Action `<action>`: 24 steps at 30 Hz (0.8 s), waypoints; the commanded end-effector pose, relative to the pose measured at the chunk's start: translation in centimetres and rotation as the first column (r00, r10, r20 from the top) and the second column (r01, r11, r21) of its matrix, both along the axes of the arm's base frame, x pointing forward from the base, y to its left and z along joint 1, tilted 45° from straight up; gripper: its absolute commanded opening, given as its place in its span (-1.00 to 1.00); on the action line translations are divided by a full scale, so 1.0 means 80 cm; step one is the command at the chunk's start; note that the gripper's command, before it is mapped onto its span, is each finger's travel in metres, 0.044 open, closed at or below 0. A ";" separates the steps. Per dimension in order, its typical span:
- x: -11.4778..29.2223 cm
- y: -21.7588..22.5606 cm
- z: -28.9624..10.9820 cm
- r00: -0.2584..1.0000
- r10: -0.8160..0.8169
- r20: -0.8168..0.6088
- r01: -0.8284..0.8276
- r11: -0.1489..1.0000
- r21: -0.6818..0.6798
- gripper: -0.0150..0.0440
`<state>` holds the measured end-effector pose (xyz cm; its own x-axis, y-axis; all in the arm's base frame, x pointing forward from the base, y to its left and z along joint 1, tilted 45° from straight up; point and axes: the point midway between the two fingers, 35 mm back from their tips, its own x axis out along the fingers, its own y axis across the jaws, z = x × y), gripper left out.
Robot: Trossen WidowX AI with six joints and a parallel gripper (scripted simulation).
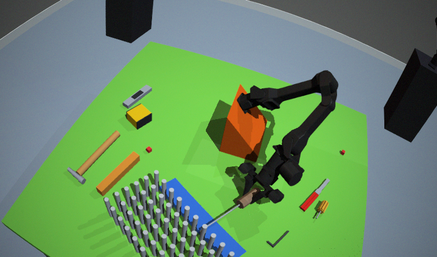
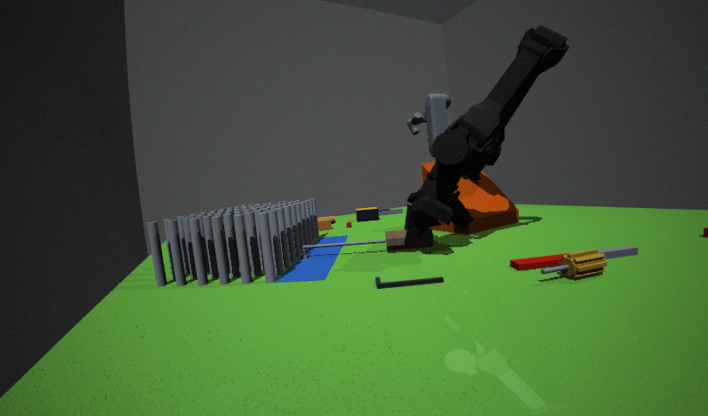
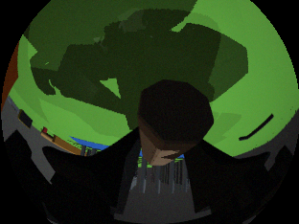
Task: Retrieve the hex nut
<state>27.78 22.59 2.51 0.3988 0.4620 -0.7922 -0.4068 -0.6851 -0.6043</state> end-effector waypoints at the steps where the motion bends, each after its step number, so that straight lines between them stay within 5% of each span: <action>1: 0.003 -0.004 0.004 1.000 -0.001 0.005 0.001 1.000 -0.001 -0.49; 24: -0.035 -0.010 0.035 1.000 -0.002 0.003 0.002 1.000 -0.001 -0.49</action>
<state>26.18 21.93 5.09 0.4036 0.4686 -0.7858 -0.3982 -0.6833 -0.6120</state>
